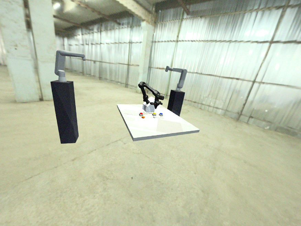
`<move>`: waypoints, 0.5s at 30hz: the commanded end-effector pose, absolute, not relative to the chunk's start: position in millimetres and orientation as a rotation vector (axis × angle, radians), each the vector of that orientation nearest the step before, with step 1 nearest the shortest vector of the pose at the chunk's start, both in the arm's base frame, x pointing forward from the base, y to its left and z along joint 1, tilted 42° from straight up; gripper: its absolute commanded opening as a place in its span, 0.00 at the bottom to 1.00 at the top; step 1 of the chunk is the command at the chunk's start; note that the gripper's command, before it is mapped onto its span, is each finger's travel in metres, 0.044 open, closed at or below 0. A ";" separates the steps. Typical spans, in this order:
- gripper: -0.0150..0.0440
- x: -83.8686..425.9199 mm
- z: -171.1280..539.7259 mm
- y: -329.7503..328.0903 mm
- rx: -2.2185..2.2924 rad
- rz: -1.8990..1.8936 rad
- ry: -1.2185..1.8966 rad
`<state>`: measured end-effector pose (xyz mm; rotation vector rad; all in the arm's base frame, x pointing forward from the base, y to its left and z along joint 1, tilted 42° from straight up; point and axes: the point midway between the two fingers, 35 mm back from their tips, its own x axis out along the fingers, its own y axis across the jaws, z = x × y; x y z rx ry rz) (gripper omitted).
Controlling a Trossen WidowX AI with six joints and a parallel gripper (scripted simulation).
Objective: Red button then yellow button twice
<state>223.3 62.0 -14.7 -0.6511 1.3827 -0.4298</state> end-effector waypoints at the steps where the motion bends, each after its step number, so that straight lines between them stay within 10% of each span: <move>1: 0.29 220.6 -44.0 30.5 -0.671 -0.452 1.406; 15: 0.29 222.8 -55.9 20.1 -0.671 -0.452 1.406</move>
